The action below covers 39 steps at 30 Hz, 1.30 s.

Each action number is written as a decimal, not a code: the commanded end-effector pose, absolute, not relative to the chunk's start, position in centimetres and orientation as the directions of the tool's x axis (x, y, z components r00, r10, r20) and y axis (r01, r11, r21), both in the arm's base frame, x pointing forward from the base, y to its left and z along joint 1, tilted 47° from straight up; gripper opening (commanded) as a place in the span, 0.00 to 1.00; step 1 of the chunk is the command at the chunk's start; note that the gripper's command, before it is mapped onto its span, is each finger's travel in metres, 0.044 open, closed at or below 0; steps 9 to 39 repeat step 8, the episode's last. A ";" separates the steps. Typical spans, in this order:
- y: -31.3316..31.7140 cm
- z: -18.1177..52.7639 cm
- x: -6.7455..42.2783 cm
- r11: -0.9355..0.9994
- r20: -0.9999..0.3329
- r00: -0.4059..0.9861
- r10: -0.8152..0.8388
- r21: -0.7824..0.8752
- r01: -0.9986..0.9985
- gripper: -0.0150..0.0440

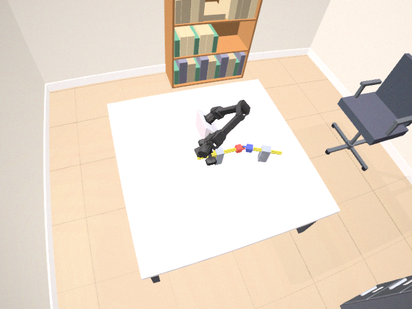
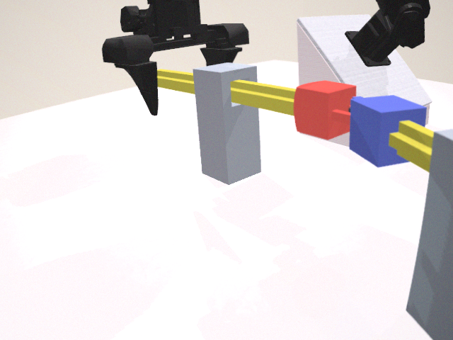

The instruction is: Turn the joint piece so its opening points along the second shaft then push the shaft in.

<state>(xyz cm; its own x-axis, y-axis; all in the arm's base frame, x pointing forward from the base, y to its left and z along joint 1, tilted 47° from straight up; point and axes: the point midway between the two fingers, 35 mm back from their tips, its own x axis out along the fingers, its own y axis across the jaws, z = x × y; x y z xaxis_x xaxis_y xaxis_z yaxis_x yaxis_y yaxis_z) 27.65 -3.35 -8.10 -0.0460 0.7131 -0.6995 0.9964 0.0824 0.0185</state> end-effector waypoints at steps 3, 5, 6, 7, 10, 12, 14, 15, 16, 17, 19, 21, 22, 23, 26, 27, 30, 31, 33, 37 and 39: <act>-4.0 -7.5 27.7 0.083 -0.699 -0.047 0.714 0.018 0.996 1.00; -5.3 -6.2 27.8 0.081 -0.697 -0.045 0.716 0.019 0.997 1.00; -5.4 -6.1 27.8 0.081 -0.696 -0.045 0.716 0.019 0.997 1.00; -5.4 -6.1 27.8 0.081 -0.696 -0.045 0.716 0.019 0.997 1.00; -5.4 -6.1 27.8 0.081 -0.696 -0.045 0.716 0.019 0.997 1.00; -5.4 -6.1 27.8 0.081 -0.696 -0.045 0.716 0.019 0.997 1.00; -5.4 -6.1 27.8 0.081 -0.696 -0.045 0.716 0.019 0.997 1.00; -5.4 -6.1 27.8 0.081 -0.696 -0.045 0.716 0.019 0.997 1.00; -5.4 -6.1 27.8 0.081 -0.696 -0.045 0.716 0.019 0.997 1.00; -5.4 -6.1 27.8 0.081 -0.696 -0.045 0.716 0.019 0.997 1.00; -5.4 -6.1 27.8 0.081 -0.696 -0.045 0.716 0.019 0.997 1.00; -5.4 -6.1 27.8 0.081 -0.696 -0.045 0.716 0.019 0.997 1.00; -5.4 -6.1 27.8 0.081 -0.696 -0.045 0.716 0.019 0.997 1.00; -5.4 -6.1 27.8 0.081 -0.696 -0.045 0.716 0.019 0.997 1.00; -5.4 -6.1 27.8 0.081 -0.696 -0.045 0.716 0.019 0.997 1.00; -5.4 -6.1 27.8 0.081 -0.696 -0.045 0.716 0.019 0.997 1.00; -5.4 -6.1 27.8 0.081 -0.696 -0.045 0.716 0.019 0.997 1.00; -5.4 -6.1 27.8 0.081 -0.696 -0.045 0.716 0.019 0.997 1.00; -5.4 -6.1 27.8 0.081 -0.696 -0.045 0.716 0.019 0.997 1.00; -5.4 -6.1 27.8 0.081 -0.696 -0.045 0.716 0.019 0.997 1.00; -5.4 -6.1 27.8 0.081 -0.696 -0.045 0.716 0.019 0.997 1.00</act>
